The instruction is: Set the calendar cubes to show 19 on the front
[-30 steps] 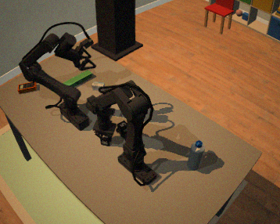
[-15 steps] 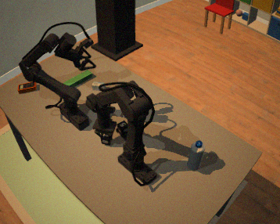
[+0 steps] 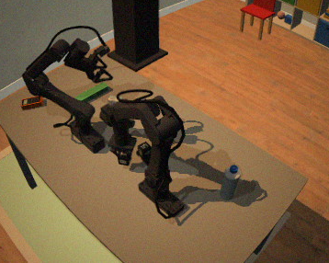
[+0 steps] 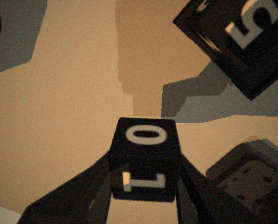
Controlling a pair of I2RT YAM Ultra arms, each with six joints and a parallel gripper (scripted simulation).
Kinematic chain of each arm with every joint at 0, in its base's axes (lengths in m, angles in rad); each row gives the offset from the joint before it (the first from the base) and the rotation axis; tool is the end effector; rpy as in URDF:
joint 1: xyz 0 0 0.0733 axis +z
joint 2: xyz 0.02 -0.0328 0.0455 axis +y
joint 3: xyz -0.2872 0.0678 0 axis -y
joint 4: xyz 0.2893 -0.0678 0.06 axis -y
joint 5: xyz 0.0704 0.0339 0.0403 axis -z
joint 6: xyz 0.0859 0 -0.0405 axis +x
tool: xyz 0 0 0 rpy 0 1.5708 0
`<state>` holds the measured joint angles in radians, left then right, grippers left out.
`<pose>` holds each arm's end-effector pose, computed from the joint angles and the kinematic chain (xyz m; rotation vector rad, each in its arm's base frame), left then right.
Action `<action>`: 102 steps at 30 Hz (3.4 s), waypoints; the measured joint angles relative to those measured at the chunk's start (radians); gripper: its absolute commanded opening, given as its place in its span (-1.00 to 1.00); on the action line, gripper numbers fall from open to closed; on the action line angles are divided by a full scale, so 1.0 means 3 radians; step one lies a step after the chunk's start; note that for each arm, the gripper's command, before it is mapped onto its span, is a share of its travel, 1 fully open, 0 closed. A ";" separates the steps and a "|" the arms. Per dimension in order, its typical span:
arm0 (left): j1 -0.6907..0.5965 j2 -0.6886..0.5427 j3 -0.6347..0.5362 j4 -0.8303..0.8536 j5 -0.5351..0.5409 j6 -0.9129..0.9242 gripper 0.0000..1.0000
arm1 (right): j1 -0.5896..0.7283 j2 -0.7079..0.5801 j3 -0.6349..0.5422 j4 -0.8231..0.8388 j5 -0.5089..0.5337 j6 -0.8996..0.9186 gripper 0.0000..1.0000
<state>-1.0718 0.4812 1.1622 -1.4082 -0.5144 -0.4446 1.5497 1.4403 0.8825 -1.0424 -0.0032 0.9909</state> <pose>0.0671 -0.0326 0.3838 0.4286 2.1575 -0.2569 0.0040 0.2550 0.1451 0.8630 -3.0082 0.0425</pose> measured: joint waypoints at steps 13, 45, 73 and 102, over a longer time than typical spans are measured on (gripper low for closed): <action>0.0000 0.0000 0.0000 0.0000 -0.0003 0.0000 1.00 | 0.0000 -0.0018 0.0037 -0.0099 0.0000 0.0000 -0.20; -0.1052 -0.0441 0.0097 -0.0263 0.1272 0.1033 1.00 | -0.1429 -0.0524 0.0186 -0.0678 0.0033 -0.1373 -0.20; -0.0769 -0.0463 0.0098 -0.0262 0.1611 0.1357 1.00 | -0.1848 -0.0493 0.0186 -0.0693 0.0080 -0.3426 -0.20; -0.0769 -0.0463 0.0098 -0.0262 0.1612 0.1358 1.00 | -0.1919 -0.0528 -0.0075 -0.0393 0.0010 -0.4883 -0.20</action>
<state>-1.3025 0.3424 1.1915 -1.4868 -0.0307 -0.0372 0.9741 1.2819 0.8600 -1.1603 -0.0002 -0.4740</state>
